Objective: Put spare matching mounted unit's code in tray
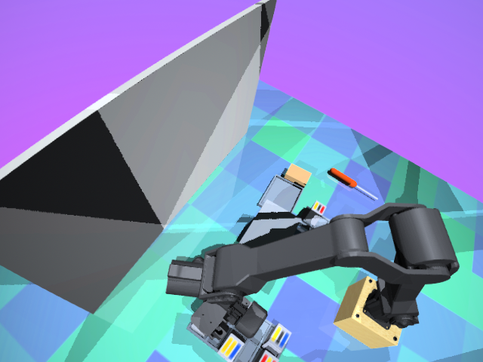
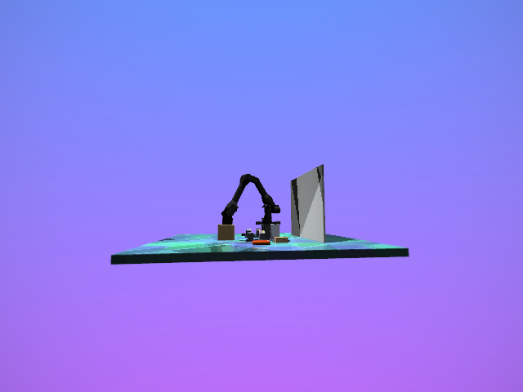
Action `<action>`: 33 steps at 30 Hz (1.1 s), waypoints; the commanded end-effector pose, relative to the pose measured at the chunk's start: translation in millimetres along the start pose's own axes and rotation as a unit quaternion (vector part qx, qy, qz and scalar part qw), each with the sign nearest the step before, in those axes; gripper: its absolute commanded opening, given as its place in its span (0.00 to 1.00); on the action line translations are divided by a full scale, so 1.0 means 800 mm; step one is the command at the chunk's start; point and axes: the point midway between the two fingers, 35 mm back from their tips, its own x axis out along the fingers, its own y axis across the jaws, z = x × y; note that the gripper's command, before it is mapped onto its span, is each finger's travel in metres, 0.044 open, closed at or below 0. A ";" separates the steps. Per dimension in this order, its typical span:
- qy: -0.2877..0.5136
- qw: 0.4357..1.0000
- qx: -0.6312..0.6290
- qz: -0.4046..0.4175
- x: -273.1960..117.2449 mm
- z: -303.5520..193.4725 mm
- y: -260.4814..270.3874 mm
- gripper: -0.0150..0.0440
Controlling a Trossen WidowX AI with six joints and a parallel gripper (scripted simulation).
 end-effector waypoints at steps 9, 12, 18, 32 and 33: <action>0.000 1.000 0.000 0.000 0.000 0.000 0.000 0.25; 0.000 1.000 0.000 0.000 -0.002 0.000 0.000 0.25; 0.001 1.000 0.000 -0.001 -0.054 0.002 -0.003 0.25; 0.000 1.000 -0.001 -0.004 -0.126 0.000 -0.005 0.25; 0.000 1.000 0.000 -0.004 -0.135 -0.001 -0.005 0.25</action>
